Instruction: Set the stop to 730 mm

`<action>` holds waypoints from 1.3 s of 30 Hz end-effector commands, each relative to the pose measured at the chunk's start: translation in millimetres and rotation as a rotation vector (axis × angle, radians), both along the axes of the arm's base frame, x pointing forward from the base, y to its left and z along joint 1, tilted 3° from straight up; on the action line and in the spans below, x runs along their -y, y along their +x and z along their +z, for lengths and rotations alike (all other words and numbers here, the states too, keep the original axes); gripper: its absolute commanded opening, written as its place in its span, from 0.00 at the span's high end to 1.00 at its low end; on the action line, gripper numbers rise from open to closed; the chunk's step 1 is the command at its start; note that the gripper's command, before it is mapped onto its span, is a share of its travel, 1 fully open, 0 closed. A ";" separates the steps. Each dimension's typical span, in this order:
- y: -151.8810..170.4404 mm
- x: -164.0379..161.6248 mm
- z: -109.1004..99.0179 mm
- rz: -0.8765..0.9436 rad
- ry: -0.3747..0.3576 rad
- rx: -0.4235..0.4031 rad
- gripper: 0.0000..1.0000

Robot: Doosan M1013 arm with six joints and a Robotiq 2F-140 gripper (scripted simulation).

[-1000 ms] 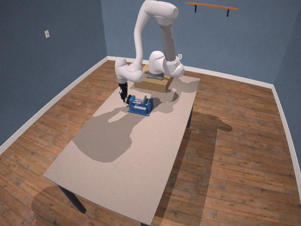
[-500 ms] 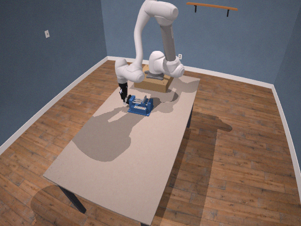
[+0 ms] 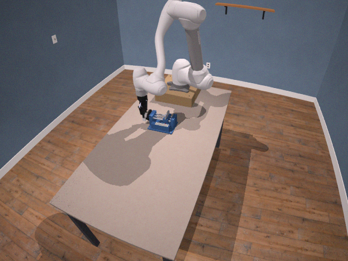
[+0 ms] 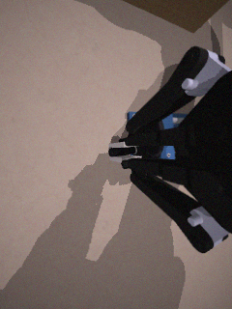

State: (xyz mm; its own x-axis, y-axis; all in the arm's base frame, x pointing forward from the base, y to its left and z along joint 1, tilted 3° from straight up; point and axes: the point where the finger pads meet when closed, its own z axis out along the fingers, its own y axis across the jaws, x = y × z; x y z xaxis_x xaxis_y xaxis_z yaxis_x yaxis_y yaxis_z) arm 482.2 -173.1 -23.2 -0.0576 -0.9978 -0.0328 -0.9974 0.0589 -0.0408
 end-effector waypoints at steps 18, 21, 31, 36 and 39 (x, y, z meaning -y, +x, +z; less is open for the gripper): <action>-2.6 -0.3 -2.0 0.000 0.000 0.000 0.96; -3.4 -0.3 -2.7 0.000 0.000 0.000 0.96; -6.6 -0.6 -4.6 0.000 0.000 0.000 0.96; -9.3 -0.8 -6.1 0.000 0.000 0.000 0.96; -11.4 -0.9 -6.8 0.000 0.000 0.000 0.96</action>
State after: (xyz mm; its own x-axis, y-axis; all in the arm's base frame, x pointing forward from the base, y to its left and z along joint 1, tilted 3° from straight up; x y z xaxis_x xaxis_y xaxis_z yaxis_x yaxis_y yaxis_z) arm 473.5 -172.5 -28.9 -0.0580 -0.9978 -0.0328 -0.9974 0.0593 -0.0419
